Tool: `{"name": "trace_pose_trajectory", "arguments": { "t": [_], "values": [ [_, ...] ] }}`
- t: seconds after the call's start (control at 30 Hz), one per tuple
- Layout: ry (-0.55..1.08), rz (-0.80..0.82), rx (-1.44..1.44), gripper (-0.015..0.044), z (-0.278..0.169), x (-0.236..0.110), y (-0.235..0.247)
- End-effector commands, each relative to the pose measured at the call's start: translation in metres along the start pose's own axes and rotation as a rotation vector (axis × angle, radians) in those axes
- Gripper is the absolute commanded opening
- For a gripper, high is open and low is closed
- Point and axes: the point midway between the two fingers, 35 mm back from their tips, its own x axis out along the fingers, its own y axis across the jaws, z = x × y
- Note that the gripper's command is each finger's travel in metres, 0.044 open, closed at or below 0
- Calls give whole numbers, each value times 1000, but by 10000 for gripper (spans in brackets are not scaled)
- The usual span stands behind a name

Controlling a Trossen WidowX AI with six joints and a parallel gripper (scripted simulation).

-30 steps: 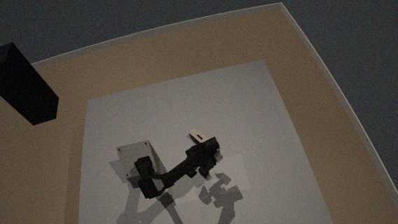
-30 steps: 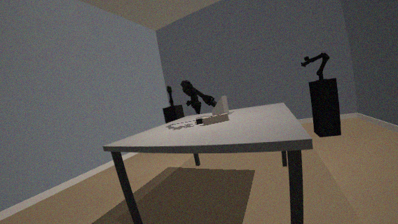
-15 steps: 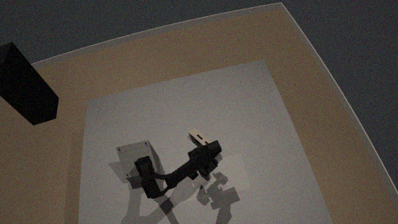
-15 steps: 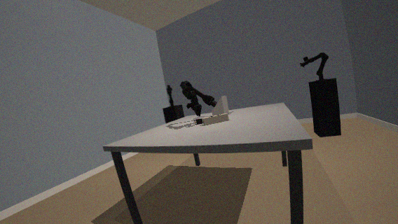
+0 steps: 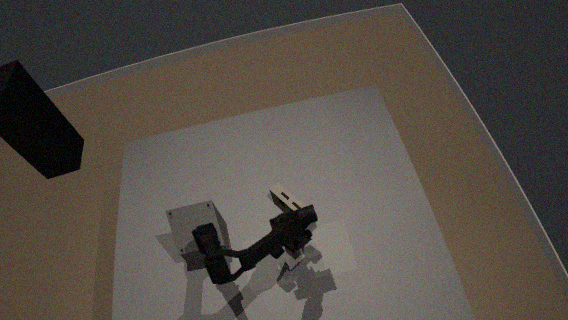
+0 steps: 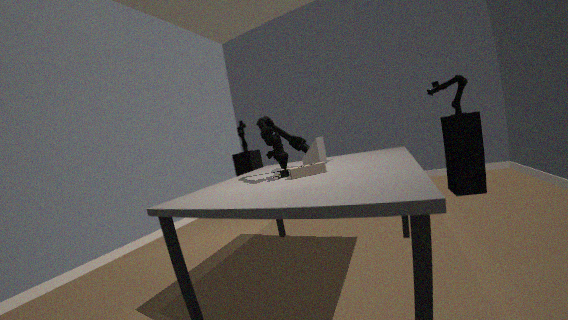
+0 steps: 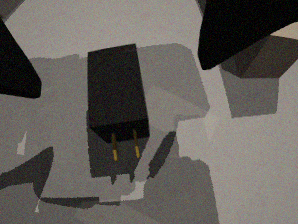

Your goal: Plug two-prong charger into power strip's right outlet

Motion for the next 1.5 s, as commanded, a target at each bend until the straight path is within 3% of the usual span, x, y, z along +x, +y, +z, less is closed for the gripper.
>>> {"name": "trace_pose_trajectory", "arguments": {
  "t": [0.0, 0.83, 1.27, 1.47],
  "values": [
    [3, -13, -11, 440, -2, 11, -1],
    [1, -15, -11, 440, 0, 40, -3],
    [0, -6, -2, 99, 2, 37, -2],
    [0, -6, -2, 39, 2, 36, -2]
  ]
}}
